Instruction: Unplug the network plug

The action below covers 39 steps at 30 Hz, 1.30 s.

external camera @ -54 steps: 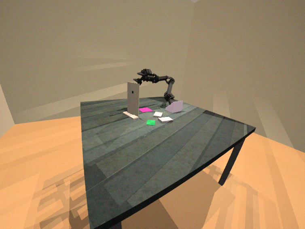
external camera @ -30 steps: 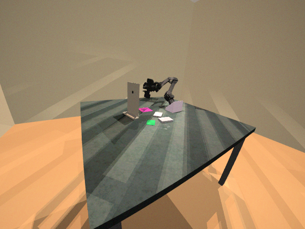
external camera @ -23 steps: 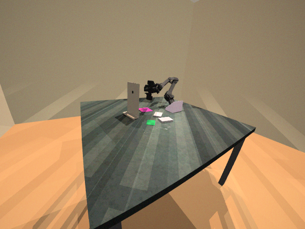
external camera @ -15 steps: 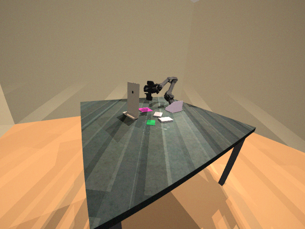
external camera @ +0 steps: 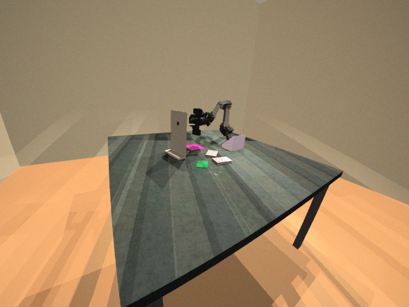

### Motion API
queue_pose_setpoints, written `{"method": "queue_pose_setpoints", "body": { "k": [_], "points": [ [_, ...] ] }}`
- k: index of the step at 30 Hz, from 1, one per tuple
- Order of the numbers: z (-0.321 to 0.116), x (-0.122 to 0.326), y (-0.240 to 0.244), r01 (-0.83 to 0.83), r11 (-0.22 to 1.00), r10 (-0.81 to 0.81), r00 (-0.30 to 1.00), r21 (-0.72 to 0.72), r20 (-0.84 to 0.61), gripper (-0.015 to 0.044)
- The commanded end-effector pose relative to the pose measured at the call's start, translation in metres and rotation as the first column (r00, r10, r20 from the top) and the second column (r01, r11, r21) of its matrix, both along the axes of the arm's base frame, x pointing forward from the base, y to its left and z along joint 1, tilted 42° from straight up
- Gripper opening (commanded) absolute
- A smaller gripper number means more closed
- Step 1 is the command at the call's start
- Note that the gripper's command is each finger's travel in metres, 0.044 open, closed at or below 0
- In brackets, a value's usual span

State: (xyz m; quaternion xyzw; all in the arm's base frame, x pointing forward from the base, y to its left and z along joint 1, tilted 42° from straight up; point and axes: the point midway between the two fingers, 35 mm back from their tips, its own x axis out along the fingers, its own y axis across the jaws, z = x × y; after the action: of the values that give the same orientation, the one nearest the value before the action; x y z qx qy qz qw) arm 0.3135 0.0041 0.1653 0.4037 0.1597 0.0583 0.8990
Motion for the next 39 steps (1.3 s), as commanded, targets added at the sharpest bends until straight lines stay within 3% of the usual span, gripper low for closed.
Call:
{"method": "queue_pose_setpoints", "body": {
  "k": [1, 39],
  "points": [
    [0.0, 0.012, 0.002, 0.0, 1.0, 0.0, 1.0, 0.002, 0.006, 0.0156],
    [-0.001, 0.056, 0.003, 0.0, 1.0, 0.0, 1.0, 0.002, 0.008, 0.0156]
  ]
}}
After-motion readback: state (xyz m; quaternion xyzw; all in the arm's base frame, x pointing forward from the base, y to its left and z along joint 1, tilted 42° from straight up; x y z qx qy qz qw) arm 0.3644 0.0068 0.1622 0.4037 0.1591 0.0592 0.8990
